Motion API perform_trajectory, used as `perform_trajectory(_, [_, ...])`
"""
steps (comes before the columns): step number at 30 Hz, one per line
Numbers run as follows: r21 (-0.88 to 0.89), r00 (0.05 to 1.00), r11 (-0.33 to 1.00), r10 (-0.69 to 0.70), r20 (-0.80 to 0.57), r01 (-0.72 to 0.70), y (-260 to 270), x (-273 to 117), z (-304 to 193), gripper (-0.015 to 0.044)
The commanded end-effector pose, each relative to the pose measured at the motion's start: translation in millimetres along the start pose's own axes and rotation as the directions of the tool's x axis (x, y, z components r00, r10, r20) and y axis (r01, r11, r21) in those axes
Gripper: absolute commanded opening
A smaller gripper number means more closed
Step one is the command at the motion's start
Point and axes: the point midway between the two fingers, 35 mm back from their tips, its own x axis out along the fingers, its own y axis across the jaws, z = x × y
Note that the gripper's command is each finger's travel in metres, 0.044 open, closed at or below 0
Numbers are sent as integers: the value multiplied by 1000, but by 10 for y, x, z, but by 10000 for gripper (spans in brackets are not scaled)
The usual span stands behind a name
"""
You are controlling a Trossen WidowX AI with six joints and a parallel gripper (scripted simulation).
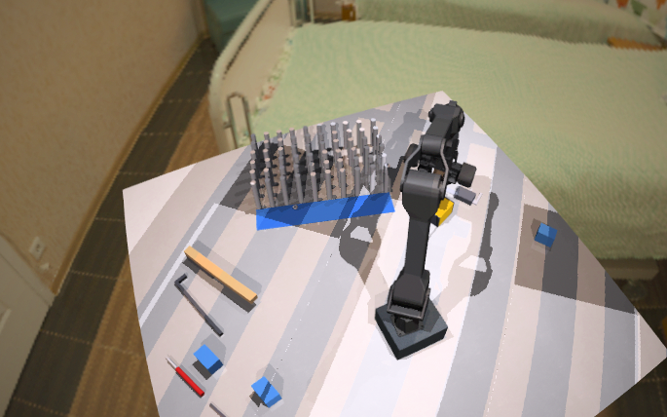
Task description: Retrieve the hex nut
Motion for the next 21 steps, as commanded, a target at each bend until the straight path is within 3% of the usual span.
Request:
perform_trajectory(1, [133,1000,991,21,-4,-20,-151,-8,58,0])
perform_trajectory(21, [675,994,732,111,13,-90,-954,-86,167,0])
